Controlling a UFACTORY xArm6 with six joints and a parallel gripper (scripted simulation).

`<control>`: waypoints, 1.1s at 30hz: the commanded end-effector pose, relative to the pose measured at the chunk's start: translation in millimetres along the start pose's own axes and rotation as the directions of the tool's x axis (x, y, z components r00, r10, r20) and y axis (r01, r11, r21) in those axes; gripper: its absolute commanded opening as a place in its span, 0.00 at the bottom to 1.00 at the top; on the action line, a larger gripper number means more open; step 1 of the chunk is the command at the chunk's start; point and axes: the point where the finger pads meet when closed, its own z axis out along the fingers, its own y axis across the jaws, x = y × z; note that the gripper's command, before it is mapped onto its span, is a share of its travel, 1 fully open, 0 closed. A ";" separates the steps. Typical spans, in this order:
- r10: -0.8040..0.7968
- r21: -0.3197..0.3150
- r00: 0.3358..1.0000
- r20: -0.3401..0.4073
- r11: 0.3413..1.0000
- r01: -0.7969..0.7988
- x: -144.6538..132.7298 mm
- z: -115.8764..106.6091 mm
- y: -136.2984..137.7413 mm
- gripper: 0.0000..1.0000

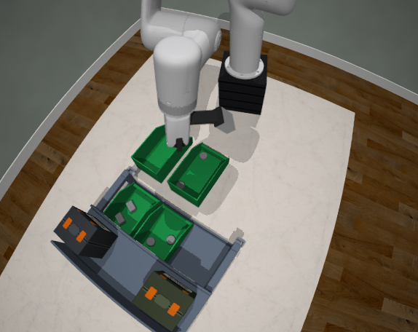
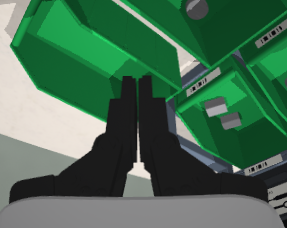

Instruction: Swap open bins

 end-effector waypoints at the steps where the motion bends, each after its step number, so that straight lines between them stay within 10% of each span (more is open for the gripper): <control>1: -0.273 -0.028 0.962 -0.025 0.962 0.272 3.6 -2.0 3.8 0.00; 9: -0.535 -0.045 0.844 -0.023 0.844 0.534 4.5 -2.2 4.3 0.00; 10: -0.644 -0.059 0.765 -0.029 0.765 0.641 4.5 -2.2 4.3 0.26; 14: -0.747 -0.093 0.663 -0.048 0.664 0.742 4.5 -2.2 4.3 0.26; 33: -0.753 -0.096 0.656 -0.050 0.658 0.747 4.5 -2.2 4.3 0.26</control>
